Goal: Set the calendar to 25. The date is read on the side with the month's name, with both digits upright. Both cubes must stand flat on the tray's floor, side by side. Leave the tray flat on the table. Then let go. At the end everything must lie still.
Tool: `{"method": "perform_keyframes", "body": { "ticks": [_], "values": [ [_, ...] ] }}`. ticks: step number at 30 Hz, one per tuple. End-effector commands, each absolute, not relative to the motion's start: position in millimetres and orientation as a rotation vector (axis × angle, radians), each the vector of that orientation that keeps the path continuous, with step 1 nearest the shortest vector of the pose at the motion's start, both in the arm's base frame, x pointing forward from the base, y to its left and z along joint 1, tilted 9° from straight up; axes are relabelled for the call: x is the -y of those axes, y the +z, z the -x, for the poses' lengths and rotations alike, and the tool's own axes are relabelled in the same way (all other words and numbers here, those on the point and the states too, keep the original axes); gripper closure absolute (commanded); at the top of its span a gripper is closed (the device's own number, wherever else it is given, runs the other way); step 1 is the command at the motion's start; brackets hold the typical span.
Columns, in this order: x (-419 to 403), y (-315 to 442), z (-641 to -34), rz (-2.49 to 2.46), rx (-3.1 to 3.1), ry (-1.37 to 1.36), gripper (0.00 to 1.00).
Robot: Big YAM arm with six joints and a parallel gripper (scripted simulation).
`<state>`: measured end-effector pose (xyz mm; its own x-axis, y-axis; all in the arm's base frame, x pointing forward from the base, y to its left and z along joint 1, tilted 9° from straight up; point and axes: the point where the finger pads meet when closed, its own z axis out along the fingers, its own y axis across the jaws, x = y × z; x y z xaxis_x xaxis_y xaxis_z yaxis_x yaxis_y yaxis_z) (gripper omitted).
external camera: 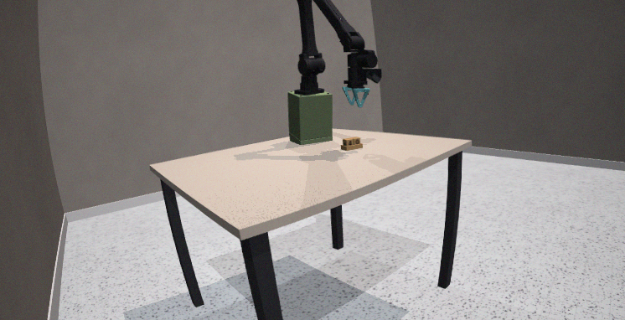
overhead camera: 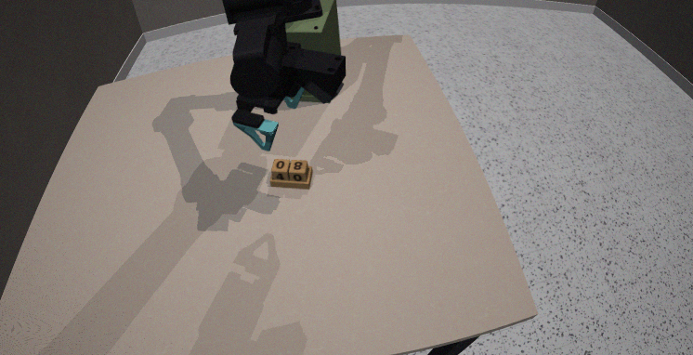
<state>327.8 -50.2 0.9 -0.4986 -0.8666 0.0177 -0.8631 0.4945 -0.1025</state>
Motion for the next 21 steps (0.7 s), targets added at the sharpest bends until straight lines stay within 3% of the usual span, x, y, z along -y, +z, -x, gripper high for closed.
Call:
{"method": "perform_keyframes", "body": {
  "ticks": [1, 21],
  "values": [
    [38, 2, -323, 1.74, -2.49, -0.207, 0.0],
    [36, -6, -310, 1.838, -2.4, -0.235, 0.0]
  ]
}}
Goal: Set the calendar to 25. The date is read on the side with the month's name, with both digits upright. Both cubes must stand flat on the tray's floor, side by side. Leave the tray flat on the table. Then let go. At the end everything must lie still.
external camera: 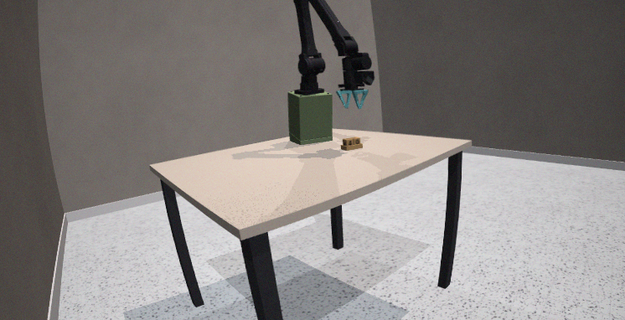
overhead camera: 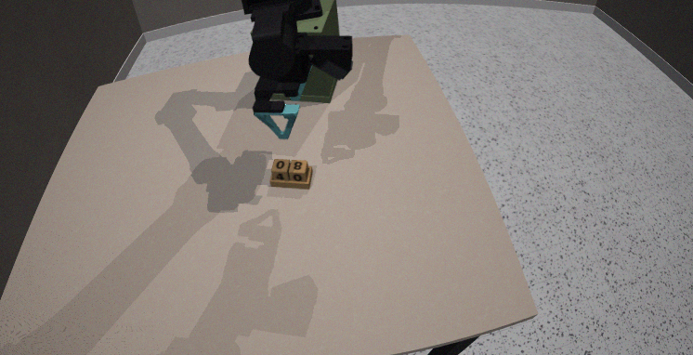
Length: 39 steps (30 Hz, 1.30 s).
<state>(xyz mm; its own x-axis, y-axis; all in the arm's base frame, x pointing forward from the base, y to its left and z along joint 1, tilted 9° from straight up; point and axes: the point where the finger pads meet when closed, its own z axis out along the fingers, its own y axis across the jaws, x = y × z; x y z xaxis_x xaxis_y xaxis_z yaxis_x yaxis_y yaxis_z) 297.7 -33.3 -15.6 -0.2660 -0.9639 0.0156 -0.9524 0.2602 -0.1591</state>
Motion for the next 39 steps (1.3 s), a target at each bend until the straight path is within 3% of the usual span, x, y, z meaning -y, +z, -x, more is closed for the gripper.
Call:
{"method": "perform_keyframes", "body": {
  "ticks": [1, 14, 39],
  "values": [
    [36, -6, -310, 1.837, -2.401, -0.235, 0.0],
    [37, -13, -310, 1.704, -2.496, -0.219, 0.0],
    [37, -31, -306, 0.655, -2.922, -0.138, 0.0]
  ]
}}
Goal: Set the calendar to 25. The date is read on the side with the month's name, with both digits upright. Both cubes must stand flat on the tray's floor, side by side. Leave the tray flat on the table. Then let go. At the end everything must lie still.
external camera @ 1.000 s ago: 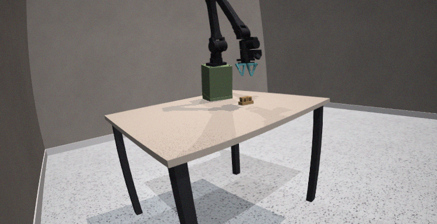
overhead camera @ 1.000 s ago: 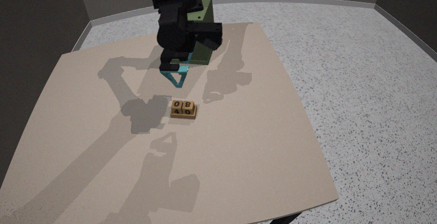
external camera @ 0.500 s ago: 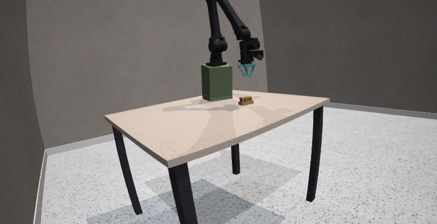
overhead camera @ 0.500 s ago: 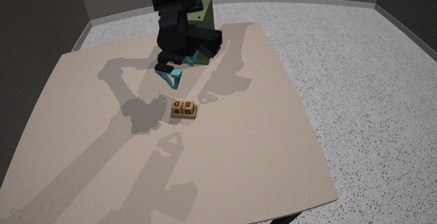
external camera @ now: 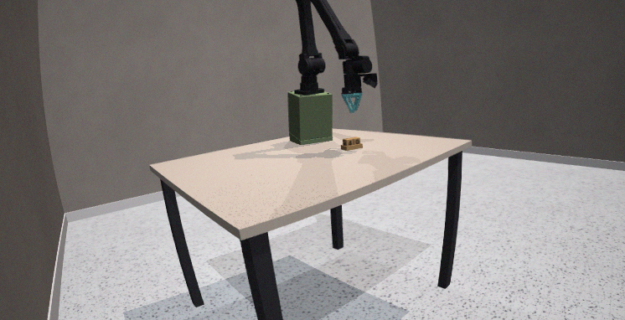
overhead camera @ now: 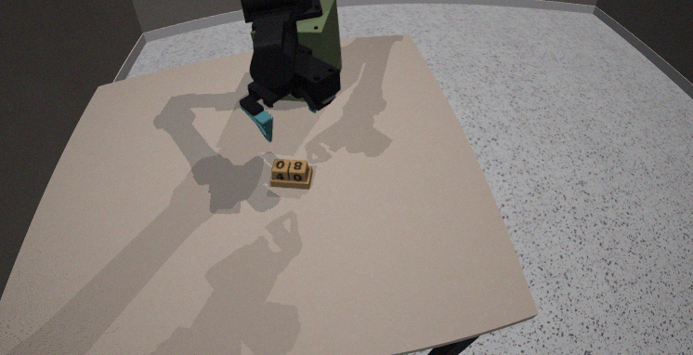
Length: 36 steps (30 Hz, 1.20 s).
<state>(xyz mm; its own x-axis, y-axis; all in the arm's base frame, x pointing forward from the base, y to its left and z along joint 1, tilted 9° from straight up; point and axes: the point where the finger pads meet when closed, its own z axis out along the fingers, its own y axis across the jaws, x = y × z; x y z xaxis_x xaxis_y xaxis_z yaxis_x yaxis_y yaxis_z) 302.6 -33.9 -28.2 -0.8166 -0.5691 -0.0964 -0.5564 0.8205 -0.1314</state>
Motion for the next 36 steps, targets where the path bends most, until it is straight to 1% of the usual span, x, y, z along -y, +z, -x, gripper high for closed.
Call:
{"method": "perform_keyframes", "body": {
  "ticks": [1, 4, 5, 19, 22, 23, 36],
  "values": [
    [37, -32, -305, 0.61, -2.931, -0.134, 0.0],
    [37, -32, -305, 0.596, -2.934, -0.133, 0.0],
    [38, -27, -318, 0.475, -2.93, -0.132, 0.0],
    [38, -40, -311, -0.151, -2.967, -0.077, 0.0],
    [38, -40, -311, -0.159, -2.967, -0.077, 0.0],
    [38, -42, -309, -0.29, -2.958, -0.065, 0.0],
    [39, -48, -314, -0.862, -2.833, -0.013, 0.0]
  ]
}}
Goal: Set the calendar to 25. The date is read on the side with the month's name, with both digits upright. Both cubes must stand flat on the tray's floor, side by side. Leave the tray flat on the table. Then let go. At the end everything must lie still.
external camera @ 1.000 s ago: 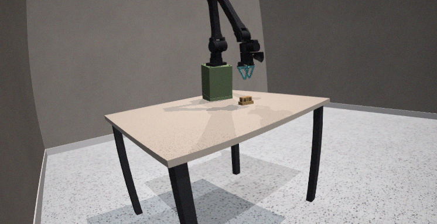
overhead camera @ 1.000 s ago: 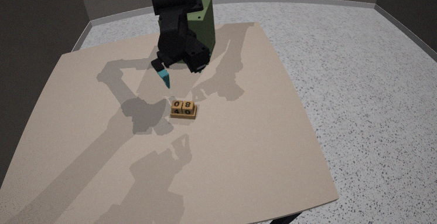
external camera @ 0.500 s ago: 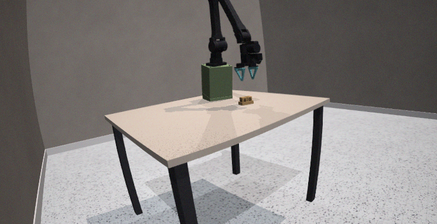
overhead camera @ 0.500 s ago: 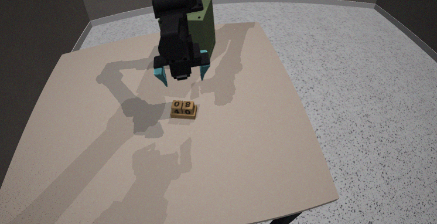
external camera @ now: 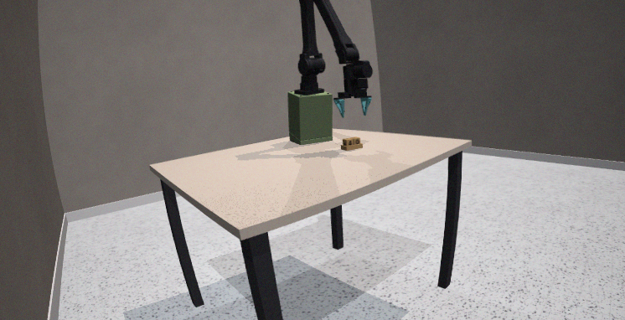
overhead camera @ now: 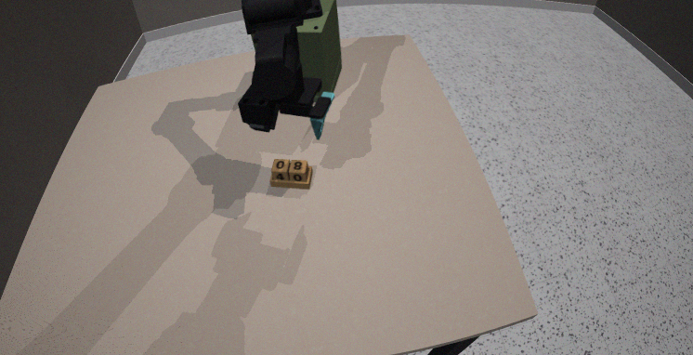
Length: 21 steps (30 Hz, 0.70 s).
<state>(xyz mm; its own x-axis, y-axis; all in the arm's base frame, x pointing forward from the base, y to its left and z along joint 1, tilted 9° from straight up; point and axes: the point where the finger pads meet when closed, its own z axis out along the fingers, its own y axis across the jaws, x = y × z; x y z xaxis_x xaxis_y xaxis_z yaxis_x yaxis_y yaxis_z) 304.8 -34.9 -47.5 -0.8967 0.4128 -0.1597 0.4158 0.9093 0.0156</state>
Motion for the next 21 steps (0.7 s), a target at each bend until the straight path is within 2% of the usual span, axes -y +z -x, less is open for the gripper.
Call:
{"method": "perform_keyframes", "body": {
  "ticks": [1, 21],
  "values": [
    [39, -48, -314, -0.862, -2.833, -0.013, 0.0],
    [39, -60, -312, -1.657, -2.468, 0.06, 0.0]
  ]
}}
